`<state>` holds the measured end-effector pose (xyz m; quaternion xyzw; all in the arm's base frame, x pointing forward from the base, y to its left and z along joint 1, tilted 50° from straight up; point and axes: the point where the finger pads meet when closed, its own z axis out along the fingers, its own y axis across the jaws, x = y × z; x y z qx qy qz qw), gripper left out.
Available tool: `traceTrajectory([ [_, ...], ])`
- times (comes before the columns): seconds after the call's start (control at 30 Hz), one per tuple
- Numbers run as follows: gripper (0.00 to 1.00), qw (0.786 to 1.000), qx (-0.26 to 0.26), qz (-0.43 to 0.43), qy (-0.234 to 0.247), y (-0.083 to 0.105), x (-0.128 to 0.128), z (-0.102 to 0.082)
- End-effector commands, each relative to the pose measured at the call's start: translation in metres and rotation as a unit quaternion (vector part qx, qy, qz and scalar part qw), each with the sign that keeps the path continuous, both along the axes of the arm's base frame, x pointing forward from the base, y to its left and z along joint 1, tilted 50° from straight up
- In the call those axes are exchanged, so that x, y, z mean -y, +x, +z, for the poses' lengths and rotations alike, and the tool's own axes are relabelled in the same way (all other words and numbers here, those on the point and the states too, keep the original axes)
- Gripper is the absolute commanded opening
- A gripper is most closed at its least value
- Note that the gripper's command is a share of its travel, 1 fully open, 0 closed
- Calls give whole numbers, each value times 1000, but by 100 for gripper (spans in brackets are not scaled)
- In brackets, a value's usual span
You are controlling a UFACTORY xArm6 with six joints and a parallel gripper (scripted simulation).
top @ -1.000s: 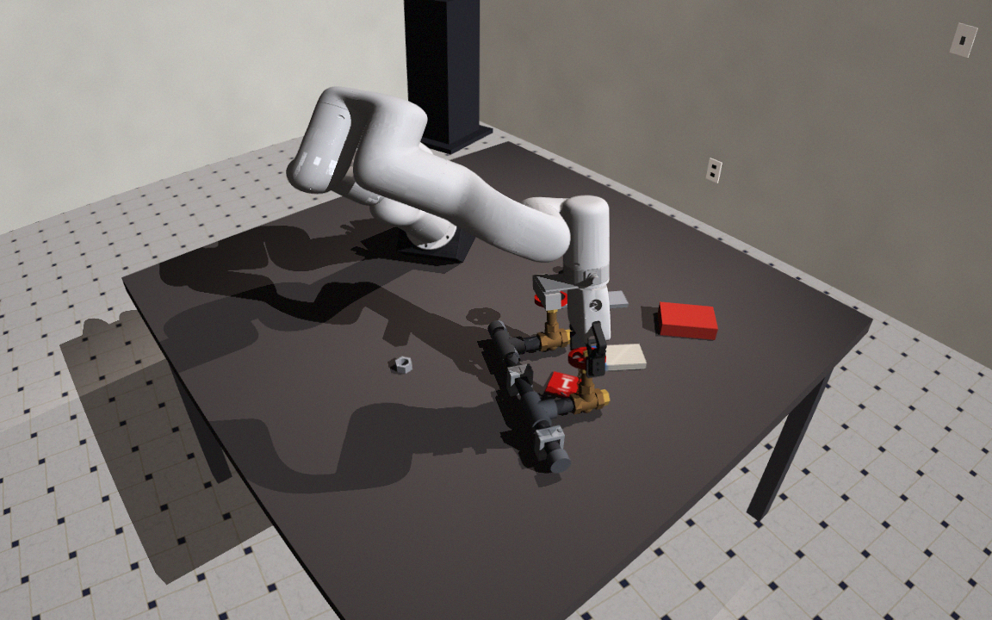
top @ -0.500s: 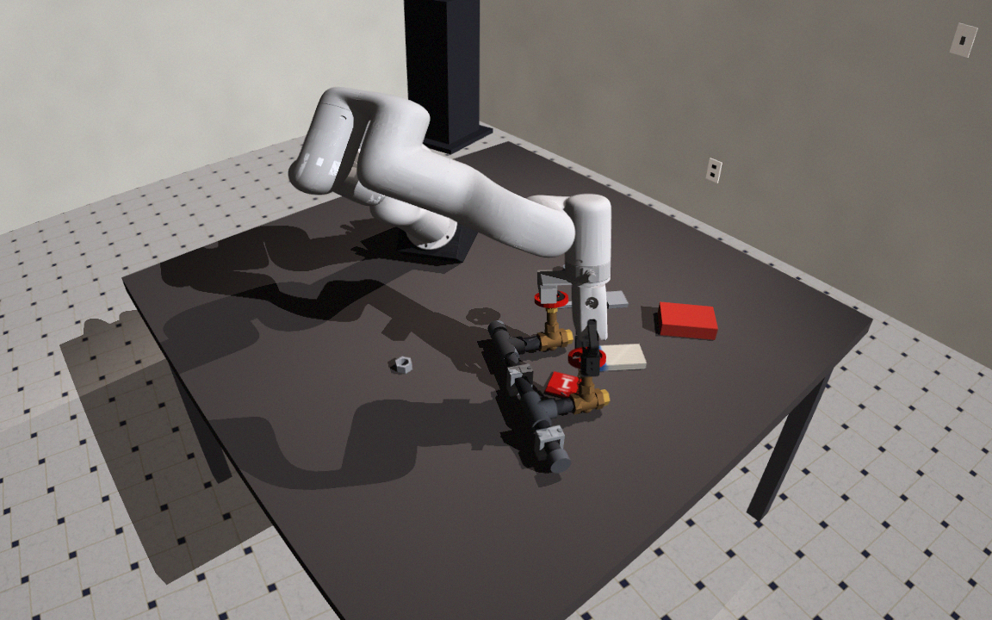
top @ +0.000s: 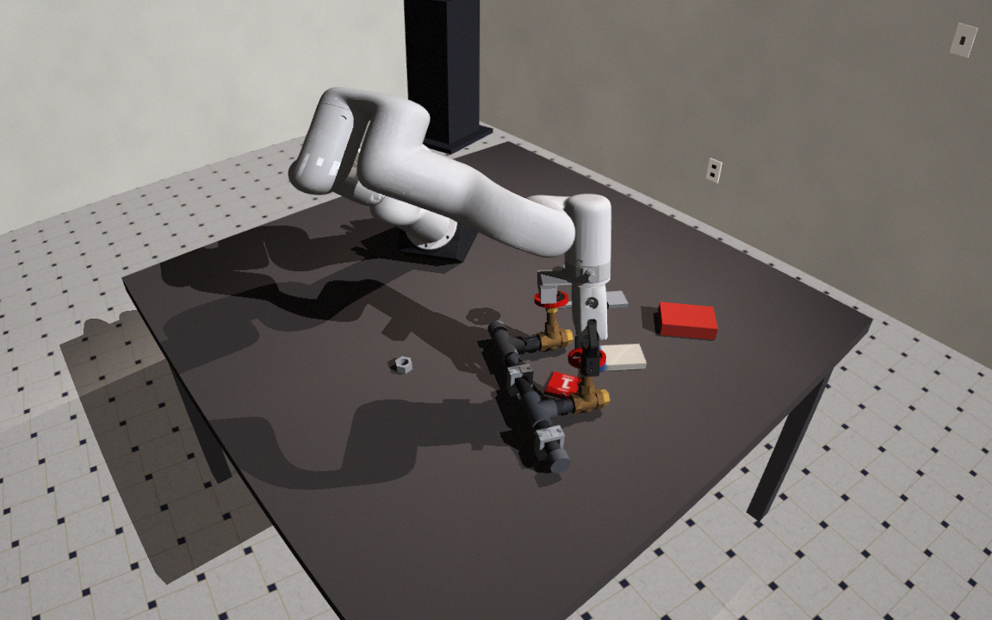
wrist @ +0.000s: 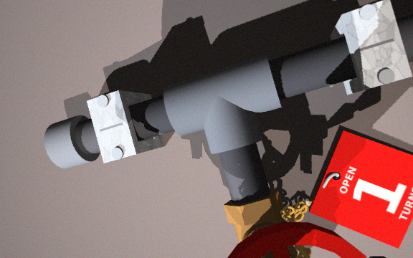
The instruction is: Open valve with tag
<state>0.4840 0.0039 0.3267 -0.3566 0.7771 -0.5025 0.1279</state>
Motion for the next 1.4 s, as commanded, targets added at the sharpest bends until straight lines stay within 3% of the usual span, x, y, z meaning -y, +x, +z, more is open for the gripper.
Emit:
traceTrajectory([
  [0.0,0,1000,1,1,1,0,-1,1],
  [0.4,0,1000,-14,11,-12,0,-1,1],
  [0.83,0,986,-114,78,-93,0,-1,1],
  [1.03,0,952,-210,142,-171,0,-1,1],
  [1.27,0,880,-326,220,-267,0,-1,1],
  [1.33,0,880,-326,220,-267,0,-1,1],
  [1.37,0,850,-362,244,-294,0,-1,1],
])
